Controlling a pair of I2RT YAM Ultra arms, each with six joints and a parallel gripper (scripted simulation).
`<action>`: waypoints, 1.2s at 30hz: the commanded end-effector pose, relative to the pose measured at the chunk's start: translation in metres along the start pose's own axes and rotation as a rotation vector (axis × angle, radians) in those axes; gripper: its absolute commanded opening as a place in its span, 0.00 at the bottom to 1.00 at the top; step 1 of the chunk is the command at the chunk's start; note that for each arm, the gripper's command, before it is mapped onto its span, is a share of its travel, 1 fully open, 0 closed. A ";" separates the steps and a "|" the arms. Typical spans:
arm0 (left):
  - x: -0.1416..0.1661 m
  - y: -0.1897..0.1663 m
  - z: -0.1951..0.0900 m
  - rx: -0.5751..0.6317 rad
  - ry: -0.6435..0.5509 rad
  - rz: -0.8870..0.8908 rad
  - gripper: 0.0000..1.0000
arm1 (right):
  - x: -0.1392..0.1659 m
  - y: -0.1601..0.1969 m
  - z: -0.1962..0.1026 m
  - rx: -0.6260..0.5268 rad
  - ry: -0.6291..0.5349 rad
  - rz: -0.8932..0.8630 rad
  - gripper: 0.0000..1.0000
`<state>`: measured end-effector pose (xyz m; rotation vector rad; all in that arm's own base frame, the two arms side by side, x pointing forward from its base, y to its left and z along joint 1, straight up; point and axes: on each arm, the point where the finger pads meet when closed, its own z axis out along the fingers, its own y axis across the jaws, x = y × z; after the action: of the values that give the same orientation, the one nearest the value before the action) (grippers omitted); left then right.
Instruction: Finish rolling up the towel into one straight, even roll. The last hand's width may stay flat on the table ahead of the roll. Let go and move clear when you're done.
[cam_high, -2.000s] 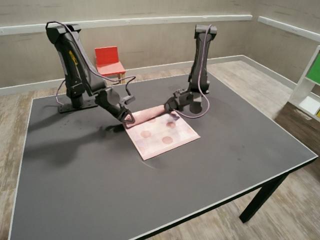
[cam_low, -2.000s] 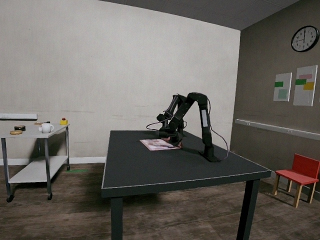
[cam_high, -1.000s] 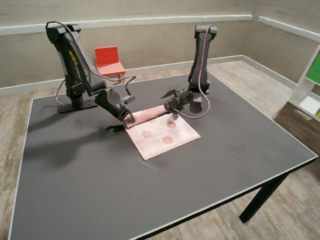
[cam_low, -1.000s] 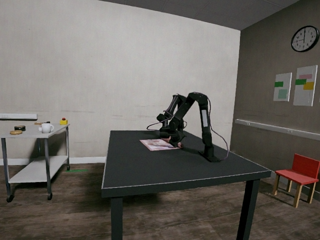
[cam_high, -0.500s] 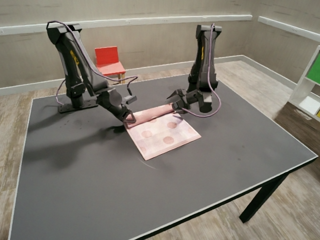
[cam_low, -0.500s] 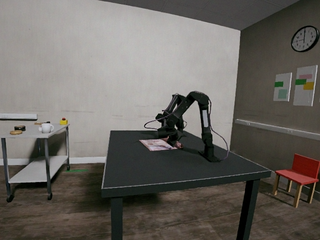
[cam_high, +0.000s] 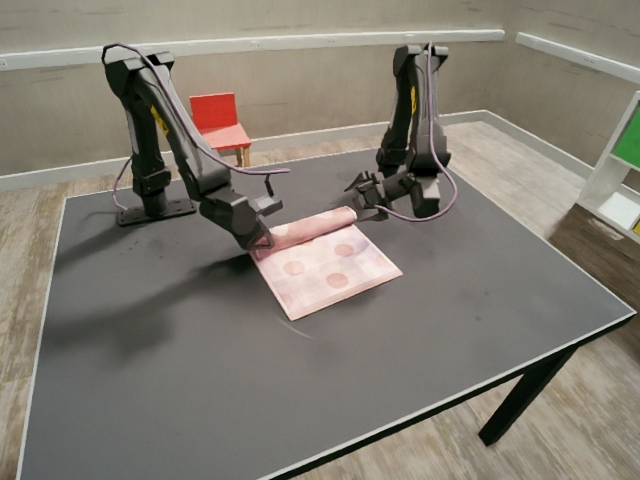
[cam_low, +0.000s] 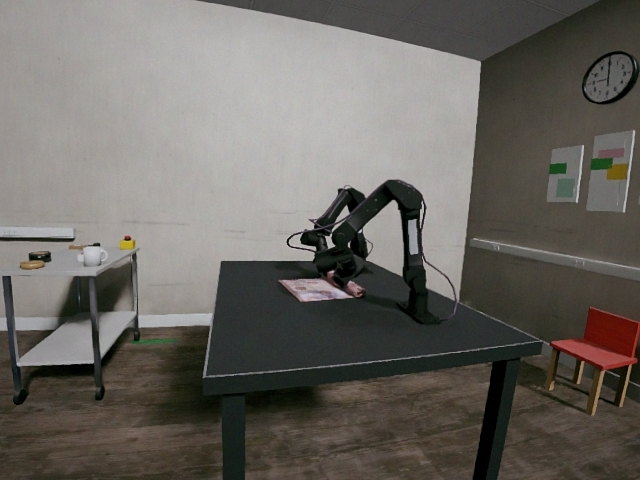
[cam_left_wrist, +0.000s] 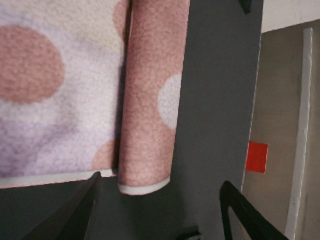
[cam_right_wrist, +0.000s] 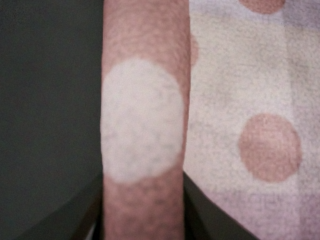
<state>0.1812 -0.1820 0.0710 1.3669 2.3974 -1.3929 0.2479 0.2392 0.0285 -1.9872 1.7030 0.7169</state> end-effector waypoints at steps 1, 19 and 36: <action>-0.006 -0.008 0.001 -0.087 -0.014 0.092 0.88 | -0.003 0.009 -0.004 -0.144 -0.007 0.099 0.34; -0.016 -0.031 0.028 -0.701 -0.050 0.539 0.94 | -0.006 0.009 -0.008 -0.496 0.004 0.388 0.34; -0.021 -0.034 0.031 -0.857 -0.056 0.676 0.98 | -0.005 0.009 -0.007 -0.606 0.007 0.479 0.34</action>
<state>0.1452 -0.2262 0.0795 1.5980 1.8208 -0.2208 0.2377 0.2387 0.0303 -1.9190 2.1937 1.5357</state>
